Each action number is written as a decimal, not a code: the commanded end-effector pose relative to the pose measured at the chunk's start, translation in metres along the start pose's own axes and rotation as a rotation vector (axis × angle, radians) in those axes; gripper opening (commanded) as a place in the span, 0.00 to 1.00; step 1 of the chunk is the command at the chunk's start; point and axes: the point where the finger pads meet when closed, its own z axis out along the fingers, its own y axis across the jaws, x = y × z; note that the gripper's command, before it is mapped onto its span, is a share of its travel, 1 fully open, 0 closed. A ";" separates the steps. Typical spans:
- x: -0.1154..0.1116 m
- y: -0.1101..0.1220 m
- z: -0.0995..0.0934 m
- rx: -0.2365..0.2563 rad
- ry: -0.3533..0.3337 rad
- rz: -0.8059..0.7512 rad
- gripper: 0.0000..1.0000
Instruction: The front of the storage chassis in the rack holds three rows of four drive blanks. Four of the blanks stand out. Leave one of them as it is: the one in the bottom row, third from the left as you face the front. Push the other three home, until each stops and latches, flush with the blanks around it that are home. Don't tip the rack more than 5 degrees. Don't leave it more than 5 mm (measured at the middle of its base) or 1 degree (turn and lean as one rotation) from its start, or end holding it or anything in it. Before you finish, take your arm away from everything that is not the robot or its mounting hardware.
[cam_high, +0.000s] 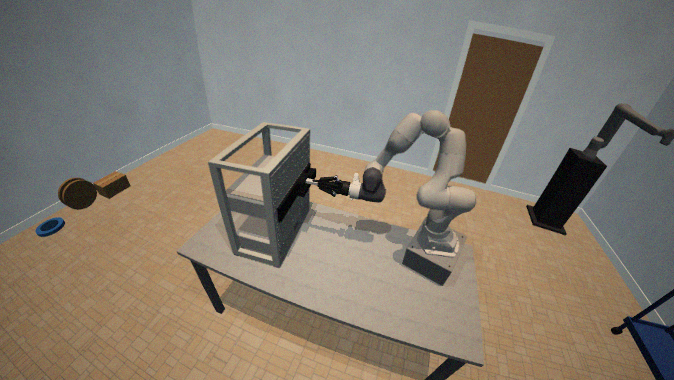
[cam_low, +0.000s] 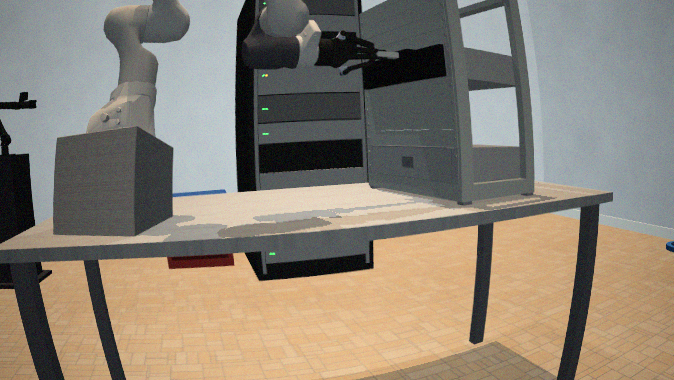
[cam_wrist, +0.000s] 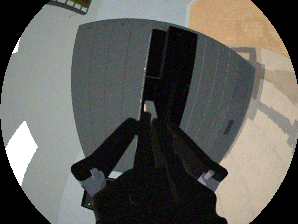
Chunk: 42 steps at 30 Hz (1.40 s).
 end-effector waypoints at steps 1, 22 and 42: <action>0.001 0.002 0.005 -0.006 0.003 -0.001 0.00; 0.001 0.003 0.016 -0.006 0.003 -0.001 0.00; 0.001 0.003 0.022 -0.006 0.003 -0.001 0.00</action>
